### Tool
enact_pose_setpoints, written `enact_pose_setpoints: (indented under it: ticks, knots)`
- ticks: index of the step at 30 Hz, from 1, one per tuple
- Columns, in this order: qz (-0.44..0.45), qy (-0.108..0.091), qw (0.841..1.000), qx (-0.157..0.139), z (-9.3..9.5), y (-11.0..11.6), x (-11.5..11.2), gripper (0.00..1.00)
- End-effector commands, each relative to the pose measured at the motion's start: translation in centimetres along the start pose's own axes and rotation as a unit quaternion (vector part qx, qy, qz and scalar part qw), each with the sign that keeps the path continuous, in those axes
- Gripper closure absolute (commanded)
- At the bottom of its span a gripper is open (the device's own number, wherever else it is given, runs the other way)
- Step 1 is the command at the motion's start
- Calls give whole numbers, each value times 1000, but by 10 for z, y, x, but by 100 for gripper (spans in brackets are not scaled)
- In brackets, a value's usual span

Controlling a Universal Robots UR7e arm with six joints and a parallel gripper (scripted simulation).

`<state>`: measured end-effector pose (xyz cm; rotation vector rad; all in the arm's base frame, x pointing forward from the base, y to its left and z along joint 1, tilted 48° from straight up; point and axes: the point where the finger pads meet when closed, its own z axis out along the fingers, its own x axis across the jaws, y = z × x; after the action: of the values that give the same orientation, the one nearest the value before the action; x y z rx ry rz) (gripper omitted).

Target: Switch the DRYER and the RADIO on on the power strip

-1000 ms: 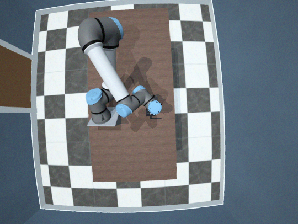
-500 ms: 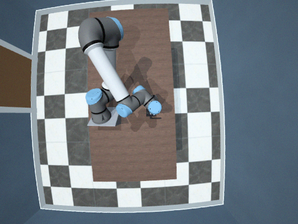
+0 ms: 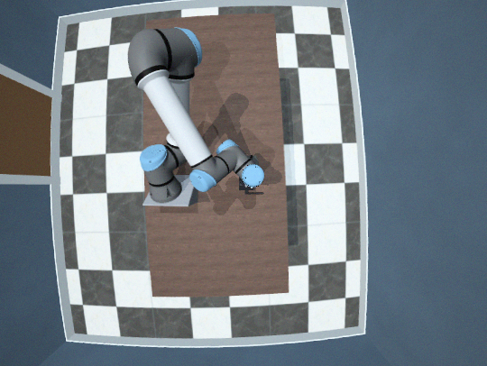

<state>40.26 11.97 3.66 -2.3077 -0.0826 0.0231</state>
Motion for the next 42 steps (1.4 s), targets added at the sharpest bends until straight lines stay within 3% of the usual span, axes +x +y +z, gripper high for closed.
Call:
enact_pose_setpoints:
  ticks: [1, 42]
  knots:
    - [0, 0, 1000, 0, 0, 0, 0, 100]
    - [0, 0, 1000, 0, 6, 0, 0, 100]
